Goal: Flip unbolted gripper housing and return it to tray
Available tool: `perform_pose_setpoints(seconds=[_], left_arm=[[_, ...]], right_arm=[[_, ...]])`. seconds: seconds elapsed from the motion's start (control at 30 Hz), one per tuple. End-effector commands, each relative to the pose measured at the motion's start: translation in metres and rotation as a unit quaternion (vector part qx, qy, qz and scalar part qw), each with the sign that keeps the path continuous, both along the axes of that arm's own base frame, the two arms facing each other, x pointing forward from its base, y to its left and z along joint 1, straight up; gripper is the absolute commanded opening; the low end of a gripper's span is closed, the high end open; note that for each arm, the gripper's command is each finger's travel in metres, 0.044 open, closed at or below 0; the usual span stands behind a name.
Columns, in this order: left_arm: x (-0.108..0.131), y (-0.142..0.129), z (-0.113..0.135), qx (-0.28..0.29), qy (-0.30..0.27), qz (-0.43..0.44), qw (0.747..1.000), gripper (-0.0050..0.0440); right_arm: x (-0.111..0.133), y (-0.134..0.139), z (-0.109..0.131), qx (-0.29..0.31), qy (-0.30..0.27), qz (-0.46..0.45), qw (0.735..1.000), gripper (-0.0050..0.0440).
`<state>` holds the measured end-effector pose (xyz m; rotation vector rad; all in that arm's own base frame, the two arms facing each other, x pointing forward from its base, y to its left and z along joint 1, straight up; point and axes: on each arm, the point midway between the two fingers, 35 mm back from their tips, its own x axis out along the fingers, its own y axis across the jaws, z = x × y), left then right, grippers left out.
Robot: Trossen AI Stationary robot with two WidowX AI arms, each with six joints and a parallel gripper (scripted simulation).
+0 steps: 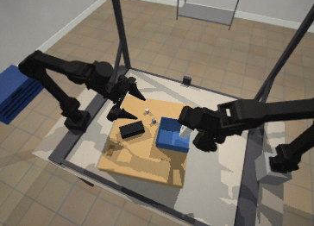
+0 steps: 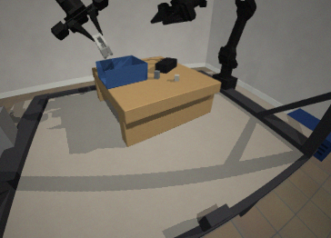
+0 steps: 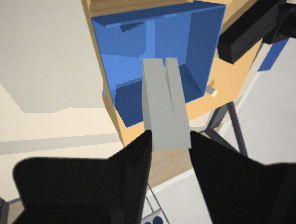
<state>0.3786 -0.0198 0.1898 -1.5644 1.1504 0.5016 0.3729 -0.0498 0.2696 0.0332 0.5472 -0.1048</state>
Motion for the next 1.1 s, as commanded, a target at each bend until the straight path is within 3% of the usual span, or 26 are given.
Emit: perform_pose_setpoints(seconds=[0.0,1.07], left_arm=[[0.007,0.0,0.012,-0.001,-0.016,-0.003,1.0,0.0118],[0.034,0.005,0.014,0.0,-0.017,-0.003,1.0,0.0118]], right_arm=[[-0.001,0.0,0.011,-0.004,-0.013,-0.001,1.0,0.0436],[-0.001,0.0,0.011,-0.004,-0.013,-0.001,1.0,0.0436]])
